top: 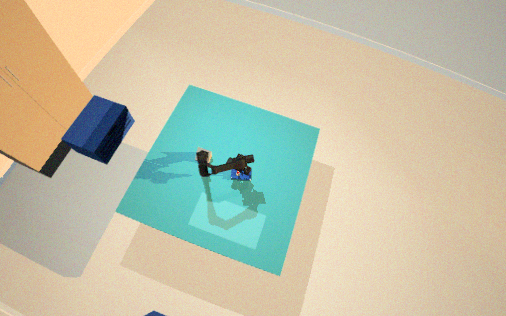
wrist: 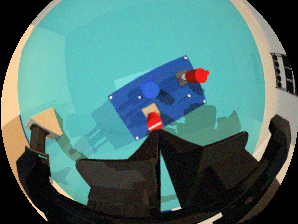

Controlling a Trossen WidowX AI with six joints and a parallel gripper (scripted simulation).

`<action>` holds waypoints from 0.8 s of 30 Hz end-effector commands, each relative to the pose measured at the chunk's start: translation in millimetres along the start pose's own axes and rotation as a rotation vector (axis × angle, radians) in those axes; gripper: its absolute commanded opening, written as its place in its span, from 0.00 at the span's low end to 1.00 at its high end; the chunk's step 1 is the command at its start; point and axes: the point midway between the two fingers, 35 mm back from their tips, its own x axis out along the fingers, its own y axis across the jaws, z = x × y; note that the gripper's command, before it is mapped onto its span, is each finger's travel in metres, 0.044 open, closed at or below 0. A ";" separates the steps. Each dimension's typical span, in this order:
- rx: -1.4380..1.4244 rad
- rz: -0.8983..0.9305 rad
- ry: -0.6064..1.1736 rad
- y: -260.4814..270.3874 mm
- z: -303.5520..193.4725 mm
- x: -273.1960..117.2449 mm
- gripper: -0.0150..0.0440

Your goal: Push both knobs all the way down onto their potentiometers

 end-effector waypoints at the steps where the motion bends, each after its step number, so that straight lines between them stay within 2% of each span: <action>1: -0.002 -0.003 0.002 -0.1 -0.9 5.0 0.25; 24: -0.002 -0.003 0.002 0.0 -1.2 18.8 0.25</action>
